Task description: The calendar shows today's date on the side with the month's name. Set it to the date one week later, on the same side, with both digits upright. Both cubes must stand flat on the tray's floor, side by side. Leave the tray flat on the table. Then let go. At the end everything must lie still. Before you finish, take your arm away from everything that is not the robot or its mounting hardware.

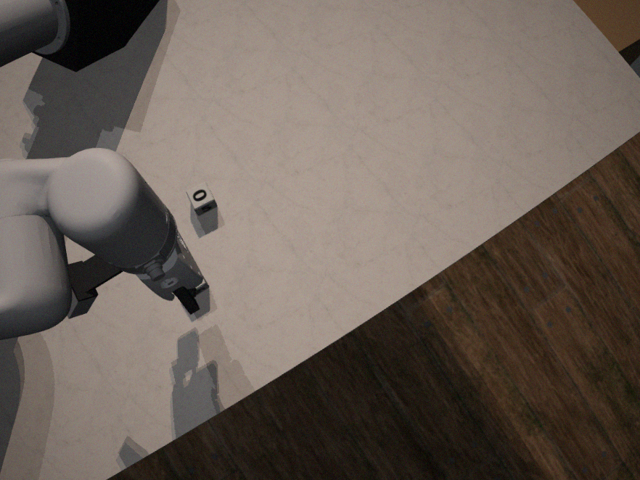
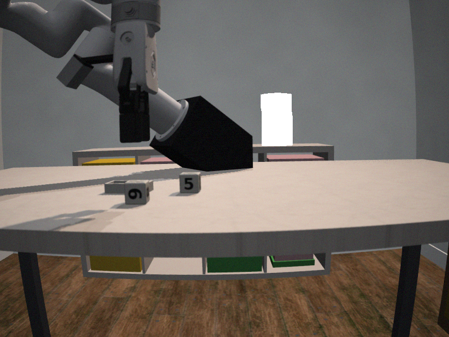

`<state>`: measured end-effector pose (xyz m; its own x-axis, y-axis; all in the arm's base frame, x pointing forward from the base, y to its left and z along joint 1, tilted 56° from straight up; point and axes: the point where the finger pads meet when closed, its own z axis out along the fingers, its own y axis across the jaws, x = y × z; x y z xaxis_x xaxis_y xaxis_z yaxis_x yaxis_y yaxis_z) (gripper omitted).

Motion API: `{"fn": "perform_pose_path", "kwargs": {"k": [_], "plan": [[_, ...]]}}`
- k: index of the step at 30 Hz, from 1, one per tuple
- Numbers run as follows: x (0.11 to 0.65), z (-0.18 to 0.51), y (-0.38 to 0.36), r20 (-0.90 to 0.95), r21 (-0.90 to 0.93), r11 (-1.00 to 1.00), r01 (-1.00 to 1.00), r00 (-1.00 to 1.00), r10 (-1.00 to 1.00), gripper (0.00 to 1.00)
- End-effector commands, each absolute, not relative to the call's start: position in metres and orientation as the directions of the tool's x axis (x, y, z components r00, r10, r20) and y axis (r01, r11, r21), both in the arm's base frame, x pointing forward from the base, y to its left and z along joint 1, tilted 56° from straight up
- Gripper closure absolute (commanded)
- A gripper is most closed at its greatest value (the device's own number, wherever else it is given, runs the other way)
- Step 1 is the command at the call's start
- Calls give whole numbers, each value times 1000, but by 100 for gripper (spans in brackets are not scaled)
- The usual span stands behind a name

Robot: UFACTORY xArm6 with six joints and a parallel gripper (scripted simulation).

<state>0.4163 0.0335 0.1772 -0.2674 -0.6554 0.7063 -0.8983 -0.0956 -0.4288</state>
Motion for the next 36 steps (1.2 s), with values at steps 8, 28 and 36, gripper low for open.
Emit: {"fn": "perform_pose_path", "kwargs": {"k": [8, 28, 36], "plan": [[419, 174, 30, 705, -430, -96, -898, -267, -657, 51], [429, 160, 10, 705, -430, -96, -898, -267, -657, 51], [431, 155, 3, 705, -430, -96, -898, -267, -657, 51]]}}
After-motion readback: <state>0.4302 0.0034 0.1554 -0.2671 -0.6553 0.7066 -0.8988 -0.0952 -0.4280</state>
